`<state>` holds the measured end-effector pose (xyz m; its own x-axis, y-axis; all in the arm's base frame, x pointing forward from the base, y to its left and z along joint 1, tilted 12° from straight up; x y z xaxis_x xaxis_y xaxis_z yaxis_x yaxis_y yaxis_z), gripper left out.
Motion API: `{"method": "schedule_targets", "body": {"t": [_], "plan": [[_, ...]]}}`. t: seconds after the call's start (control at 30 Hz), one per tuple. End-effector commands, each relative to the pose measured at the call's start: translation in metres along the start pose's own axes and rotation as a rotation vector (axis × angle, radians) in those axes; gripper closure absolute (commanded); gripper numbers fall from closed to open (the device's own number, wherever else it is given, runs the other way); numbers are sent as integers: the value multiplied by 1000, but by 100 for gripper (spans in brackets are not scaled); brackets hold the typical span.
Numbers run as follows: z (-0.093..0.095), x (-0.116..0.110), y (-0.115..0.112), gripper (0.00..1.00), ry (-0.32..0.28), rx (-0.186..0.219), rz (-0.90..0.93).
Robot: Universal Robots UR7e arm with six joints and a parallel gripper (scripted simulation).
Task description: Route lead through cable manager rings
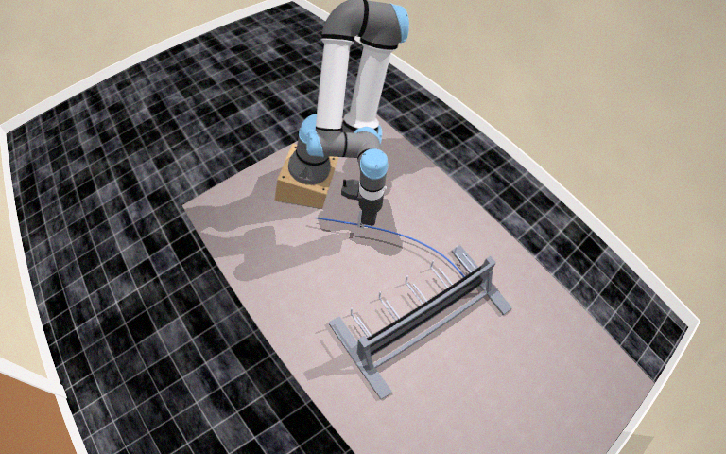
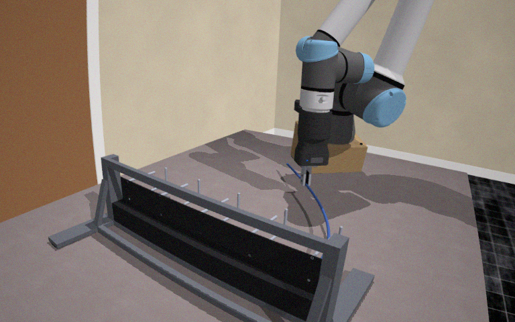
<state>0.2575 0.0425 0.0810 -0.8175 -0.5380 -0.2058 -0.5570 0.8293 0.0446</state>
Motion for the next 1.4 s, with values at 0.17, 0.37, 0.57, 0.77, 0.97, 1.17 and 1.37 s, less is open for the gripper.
{"method": "schedule_targets", "body": {"t": [0.17,0.37,0.57,0.77,0.97,1.17,1.37], "plan": [[-6,0,0,100,-1,1,0],[-7,0,0,100,-1,1,0],[-7,0,0,100,-1,1,-1],[-10,-3,-6,100,-1,1,-17],[-21,-17,-32,100,-1,1,-89],[-34,-32,-62,100,0,1,-169],[-60,-61,-119,100,0,1,-324]]}}
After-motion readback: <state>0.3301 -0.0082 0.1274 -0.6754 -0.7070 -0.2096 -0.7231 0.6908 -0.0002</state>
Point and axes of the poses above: the point where the finger pads meet when closed, its own z axis out along the fingers, its own y axis across the jaws, x = y × z, the point moved 9 cm from there along -z, back along the fingers, and after that the axes turned 12 degrees about z, right-handed, at the moved point
